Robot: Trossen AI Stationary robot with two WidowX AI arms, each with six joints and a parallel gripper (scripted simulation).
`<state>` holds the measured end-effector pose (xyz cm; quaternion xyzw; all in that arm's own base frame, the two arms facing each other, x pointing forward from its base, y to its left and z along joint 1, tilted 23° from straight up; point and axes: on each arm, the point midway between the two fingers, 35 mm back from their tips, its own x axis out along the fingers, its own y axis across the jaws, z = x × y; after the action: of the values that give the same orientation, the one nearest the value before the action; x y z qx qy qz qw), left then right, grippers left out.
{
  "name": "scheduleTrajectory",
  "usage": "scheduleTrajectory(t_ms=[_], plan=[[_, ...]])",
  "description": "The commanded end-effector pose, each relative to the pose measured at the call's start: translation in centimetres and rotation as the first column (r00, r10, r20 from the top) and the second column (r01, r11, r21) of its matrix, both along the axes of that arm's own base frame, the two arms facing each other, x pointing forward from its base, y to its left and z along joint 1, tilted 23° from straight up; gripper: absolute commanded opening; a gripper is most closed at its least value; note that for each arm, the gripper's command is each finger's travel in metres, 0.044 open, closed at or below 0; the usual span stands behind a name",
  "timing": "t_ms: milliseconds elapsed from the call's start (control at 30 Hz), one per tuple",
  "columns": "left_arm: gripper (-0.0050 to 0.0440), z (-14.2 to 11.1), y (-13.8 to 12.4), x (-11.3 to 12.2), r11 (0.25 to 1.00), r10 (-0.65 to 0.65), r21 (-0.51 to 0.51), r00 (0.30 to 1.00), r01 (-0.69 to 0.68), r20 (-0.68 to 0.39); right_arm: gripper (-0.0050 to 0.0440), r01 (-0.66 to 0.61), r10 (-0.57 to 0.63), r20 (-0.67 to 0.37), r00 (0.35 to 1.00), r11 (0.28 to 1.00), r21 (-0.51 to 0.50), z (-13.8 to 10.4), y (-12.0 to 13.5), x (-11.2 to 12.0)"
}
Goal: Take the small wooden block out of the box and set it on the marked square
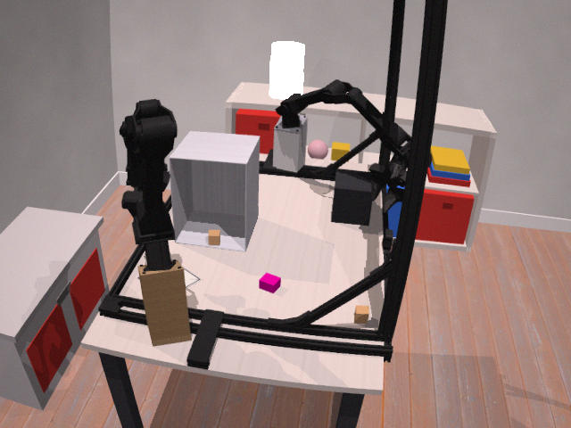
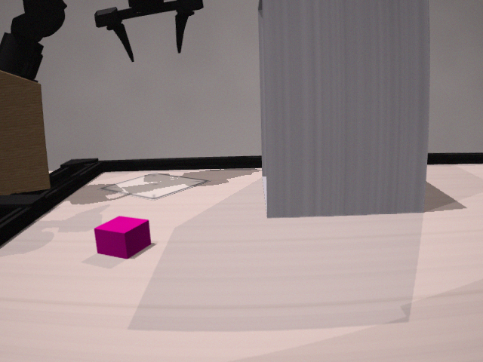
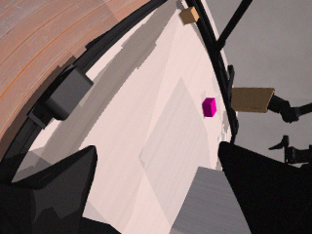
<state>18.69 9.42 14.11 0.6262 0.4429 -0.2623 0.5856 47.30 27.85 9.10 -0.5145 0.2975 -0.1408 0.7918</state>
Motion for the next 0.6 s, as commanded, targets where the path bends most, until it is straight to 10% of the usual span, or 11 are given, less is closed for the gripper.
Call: scheduleTrajectory(t_ms=[0,567], plan=[[0.04,0.0,0.0,0.0,1.0,0.0,0.0,1.0,0.0,0.0,0.04,0.0,0.0,0.0,1.0,1.0,0.0,0.0,0.0,0.0],[0.04,-0.02,-0.02,0.02,1.0,0.005,-0.009,1.0,-0.005,0.002,0.04,-0.001,0.001,0.001,1.0,1.0,-0.001,0.22,-0.05,-0.1]])
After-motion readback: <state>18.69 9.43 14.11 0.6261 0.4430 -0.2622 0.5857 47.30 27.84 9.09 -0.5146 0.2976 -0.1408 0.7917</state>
